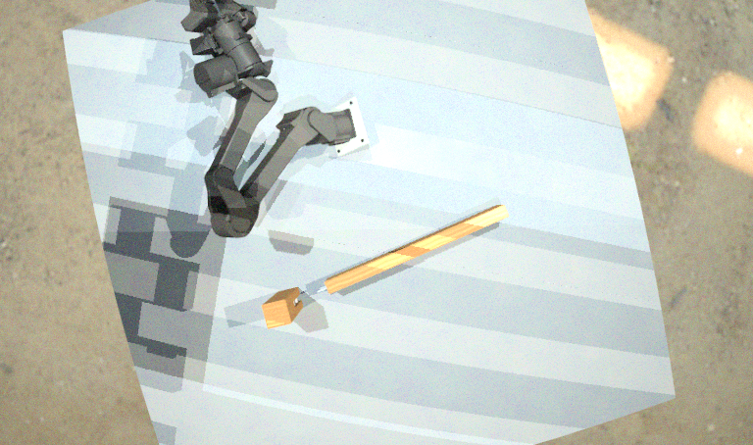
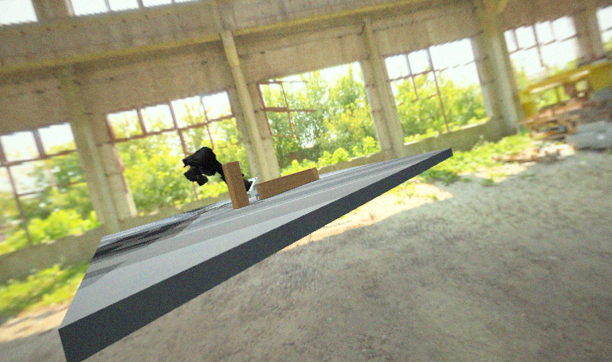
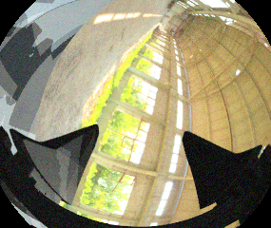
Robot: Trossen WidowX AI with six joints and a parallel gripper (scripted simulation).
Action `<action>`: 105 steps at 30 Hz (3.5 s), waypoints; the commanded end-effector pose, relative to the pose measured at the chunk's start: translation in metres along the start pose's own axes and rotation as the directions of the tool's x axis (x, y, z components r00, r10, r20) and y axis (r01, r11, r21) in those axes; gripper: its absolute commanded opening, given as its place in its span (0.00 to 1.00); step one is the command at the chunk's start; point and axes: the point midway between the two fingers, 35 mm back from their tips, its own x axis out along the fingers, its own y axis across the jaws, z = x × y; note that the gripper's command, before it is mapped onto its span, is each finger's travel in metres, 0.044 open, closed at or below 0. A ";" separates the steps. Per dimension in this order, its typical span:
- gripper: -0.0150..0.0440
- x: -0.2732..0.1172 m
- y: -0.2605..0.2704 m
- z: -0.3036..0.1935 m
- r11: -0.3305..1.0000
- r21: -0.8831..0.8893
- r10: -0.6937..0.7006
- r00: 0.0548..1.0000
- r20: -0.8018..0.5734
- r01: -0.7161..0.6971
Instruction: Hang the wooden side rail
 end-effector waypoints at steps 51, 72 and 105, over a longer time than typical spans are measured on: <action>1.00 -0.317 -0.095 -0.259 0.964 0.064 -0.021 -0.317 -0.948 -0.257; 1.00 -0.516 -0.064 -0.135 0.773 0.630 0.311 -0.911 -0.271 0.076; 1.00 -0.539 -0.007 0.120 -0.144 0.625 0.586 -0.442 0.679 0.767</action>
